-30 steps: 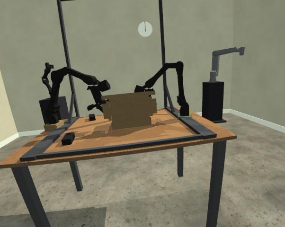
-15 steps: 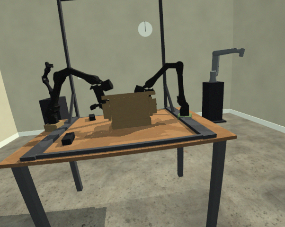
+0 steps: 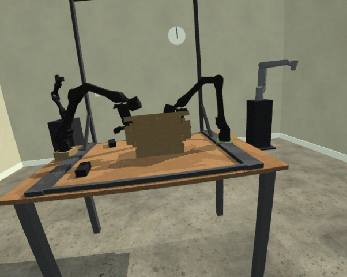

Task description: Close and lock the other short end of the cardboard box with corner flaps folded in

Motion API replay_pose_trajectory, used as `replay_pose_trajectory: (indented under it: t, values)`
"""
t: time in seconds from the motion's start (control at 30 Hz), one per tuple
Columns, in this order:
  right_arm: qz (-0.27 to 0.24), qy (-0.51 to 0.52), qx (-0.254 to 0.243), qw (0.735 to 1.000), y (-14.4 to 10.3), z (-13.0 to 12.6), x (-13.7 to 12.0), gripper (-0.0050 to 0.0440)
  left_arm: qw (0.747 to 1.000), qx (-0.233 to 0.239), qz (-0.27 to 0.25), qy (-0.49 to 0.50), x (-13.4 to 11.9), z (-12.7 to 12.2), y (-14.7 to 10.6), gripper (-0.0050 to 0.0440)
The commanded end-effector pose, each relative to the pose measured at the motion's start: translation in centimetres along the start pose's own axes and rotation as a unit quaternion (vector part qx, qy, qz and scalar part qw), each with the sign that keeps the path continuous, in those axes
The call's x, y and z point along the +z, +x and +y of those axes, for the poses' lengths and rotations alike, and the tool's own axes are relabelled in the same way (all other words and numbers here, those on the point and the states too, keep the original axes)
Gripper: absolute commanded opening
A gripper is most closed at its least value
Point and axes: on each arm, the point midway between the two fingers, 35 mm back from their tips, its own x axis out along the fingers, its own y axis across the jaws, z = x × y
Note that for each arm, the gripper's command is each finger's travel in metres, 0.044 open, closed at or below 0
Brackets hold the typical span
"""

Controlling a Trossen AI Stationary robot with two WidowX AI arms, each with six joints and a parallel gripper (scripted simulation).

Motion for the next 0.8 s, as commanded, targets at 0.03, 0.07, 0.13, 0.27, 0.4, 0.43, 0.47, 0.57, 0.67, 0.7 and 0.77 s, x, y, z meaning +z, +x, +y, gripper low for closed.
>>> replay_pose_trajectory:
  t: [0.03, 0.07, 0.13, 0.27, 0.4, 0.43, 0.47, 0.57, 0.67, 0.7, 0.77]
  values:
    - [0.004, 0.001, -0.013, 1.0, -0.4, -1.4, -0.1, 0.0, 1.0, 0.003, 0.005, 0.001, -0.3, 0.1, -0.3, 0.0005]
    - [0.004, 0.001, -0.013, 1.0, -0.3, -1.5, -0.1, 0.0, 1.0, 0.003, 0.005, 0.001, -0.3, 0.1, -0.3, 0.0005]
    - [0.004, 0.001, -0.013, 1.0, -0.2, -1.7, -0.1, 0.0, 1.0, 0.003, 0.005, 0.001, -0.3, 0.1, -0.3, 0.0005]
    - [0.004, 0.001, -0.014, 1.0, 0.1, -2.0, -0.1, 0.0, 1.0, 0.003, 0.005, 0.001, -0.3, 0.1, -0.3, 0.0005]
    - [0.004, 0.001, -0.014, 1.0, 0.3, -2.2, -0.1, 0.0, 1.0, 0.003, 0.005, 0.001, -0.3, 0.1, -0.3, 0.0005]
    - [0.004, 0.001, -0.014, 1.0, 0.4, -2.3, -0.1, 0.0, 1.0, 0.003, 0.005, 0.001, -0.3, 0.1, -0.3, 0.0005]
    - [0.004, 0.001, -0.014, 1.0, 0.5, -2.3, -0.1, 0.0, 1.0, 0.003, 0.005, 0.001, -0.3, 0.1, -0.3, 0.0005]
    - [0.004, 0.001, -0.014, 1.0, 0.8, -2.5, -0.1, 0.0, 1.0, 0.003, 0.005, 0.001, -0.3, 0.1, -0.3, 0.0005]
    - [0.004, 0.001, -0.014, 1.0, 1.1, -2.7, -0.1, 0.0, 1.0, 0.003, 0.005, 0.001, -0.3, 0.1, -0.3, 0.0005]
    - [0.004, 0.001, -0.014, 1.0, 1.2, -2.8, -0.1, 0.0, 1.0, 0.003, 0.005, 0.001, -0.3, 0.1, -0.3, 0.0005]
    - [0.004, 0.001, -0.014, 1.0, 1.4, -2.9, -0.1, 0.0, 1.0, 0.003, 0.005, 0.001, -0.3, 0.1, -0.3, 0.0005]
